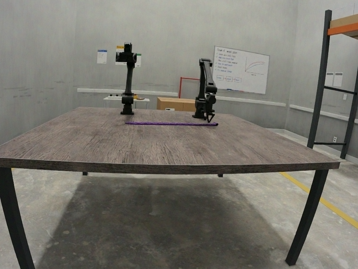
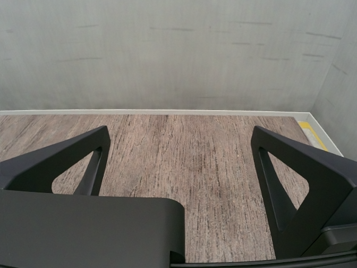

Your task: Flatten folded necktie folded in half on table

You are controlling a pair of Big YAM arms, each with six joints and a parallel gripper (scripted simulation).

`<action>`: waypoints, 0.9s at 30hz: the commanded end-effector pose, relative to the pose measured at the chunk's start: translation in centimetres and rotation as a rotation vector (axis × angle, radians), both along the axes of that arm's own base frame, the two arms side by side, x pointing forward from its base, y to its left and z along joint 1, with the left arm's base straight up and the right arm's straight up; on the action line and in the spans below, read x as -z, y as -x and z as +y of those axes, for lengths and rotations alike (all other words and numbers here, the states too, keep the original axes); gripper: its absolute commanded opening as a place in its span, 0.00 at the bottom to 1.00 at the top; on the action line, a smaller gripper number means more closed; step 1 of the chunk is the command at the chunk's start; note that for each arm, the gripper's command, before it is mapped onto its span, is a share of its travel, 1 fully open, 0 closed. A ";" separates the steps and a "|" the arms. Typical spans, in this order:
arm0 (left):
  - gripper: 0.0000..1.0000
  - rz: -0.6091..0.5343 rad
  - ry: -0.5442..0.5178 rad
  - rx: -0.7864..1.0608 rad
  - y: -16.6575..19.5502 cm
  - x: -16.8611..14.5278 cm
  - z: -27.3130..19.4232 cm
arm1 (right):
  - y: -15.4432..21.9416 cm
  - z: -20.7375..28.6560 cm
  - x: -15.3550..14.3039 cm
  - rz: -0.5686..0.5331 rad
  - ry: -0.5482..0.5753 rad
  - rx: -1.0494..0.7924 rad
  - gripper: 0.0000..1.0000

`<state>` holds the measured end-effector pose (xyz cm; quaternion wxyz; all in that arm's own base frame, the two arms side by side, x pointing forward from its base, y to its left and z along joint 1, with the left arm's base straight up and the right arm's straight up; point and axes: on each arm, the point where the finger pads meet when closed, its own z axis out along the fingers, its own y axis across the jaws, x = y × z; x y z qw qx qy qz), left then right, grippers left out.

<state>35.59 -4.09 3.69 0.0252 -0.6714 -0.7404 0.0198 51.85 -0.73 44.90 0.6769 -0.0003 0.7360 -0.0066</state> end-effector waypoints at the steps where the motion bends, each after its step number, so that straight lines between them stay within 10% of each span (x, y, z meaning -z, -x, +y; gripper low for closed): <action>1: 0.78 -0.064 0.005 0.015 -2.0 -3.0 -0.3 | -0.2 0.7 -3.2 -0.063 -0.011 -0.009 1.00; 27: 0.79 -0.064 0.005 0.015 0.0 -5.5 -0.4 | -0.2 0.7 -3.2 -0.063 -0.011 -0.009 1.00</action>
